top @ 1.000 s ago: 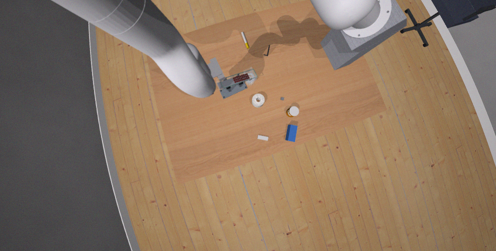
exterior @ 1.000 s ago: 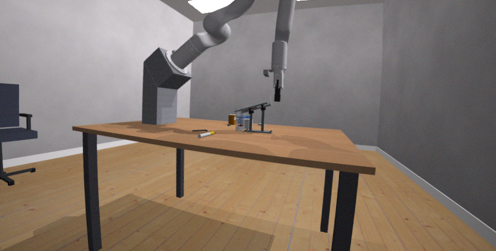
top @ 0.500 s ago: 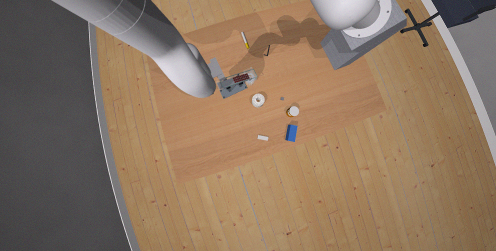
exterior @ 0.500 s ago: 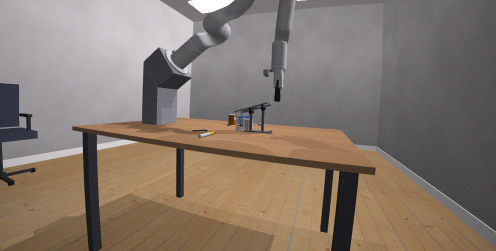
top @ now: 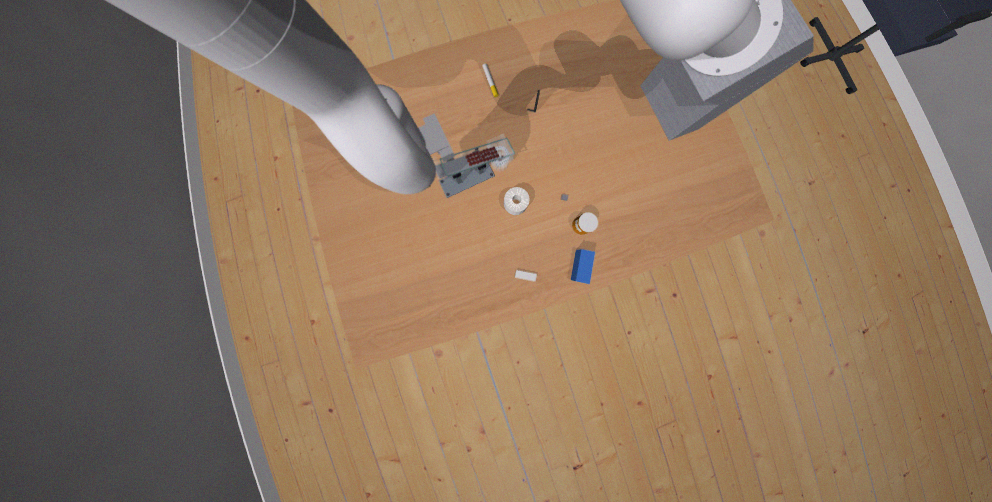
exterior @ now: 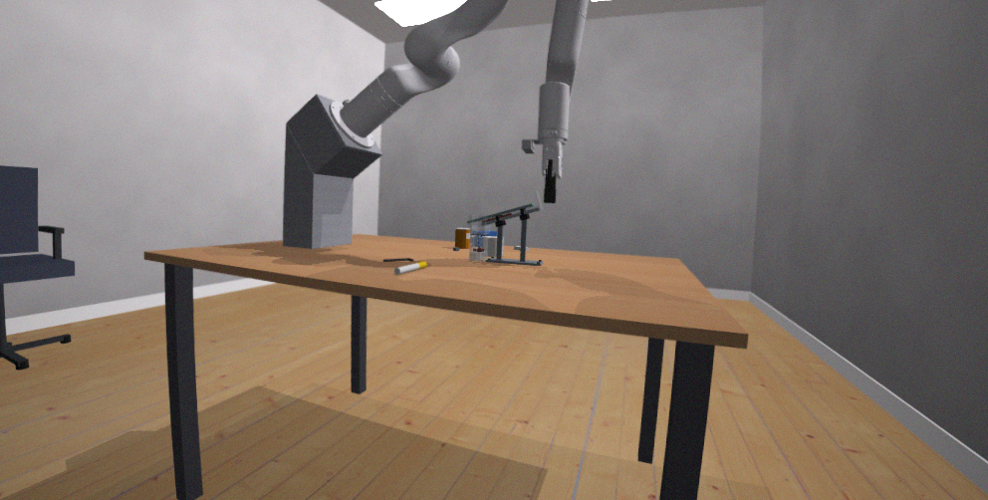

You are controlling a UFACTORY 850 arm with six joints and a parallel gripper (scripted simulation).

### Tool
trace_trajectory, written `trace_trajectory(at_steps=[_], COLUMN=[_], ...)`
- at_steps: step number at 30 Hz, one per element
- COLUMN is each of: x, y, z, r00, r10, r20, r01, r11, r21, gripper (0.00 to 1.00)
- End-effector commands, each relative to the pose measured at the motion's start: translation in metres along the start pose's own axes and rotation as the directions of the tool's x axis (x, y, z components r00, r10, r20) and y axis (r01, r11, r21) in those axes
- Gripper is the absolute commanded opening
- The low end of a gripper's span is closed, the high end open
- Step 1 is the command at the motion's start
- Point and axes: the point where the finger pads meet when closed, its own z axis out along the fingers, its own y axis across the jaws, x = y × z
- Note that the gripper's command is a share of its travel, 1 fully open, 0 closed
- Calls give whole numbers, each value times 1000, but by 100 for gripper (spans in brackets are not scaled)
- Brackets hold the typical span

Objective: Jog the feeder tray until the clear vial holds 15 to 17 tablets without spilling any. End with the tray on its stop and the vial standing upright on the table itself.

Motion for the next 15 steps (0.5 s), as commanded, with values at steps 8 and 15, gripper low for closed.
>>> trace_trajectory(at_steps=[8, 15], x=[13, 19], y=[0, 0], z=[4, 6], r00=[1000, 1000], r10=[0, 0], r20=[1, 1], r01=[0, 0], r11=[1000, 1000], r21=[1, 1], gripper=[0, 0])
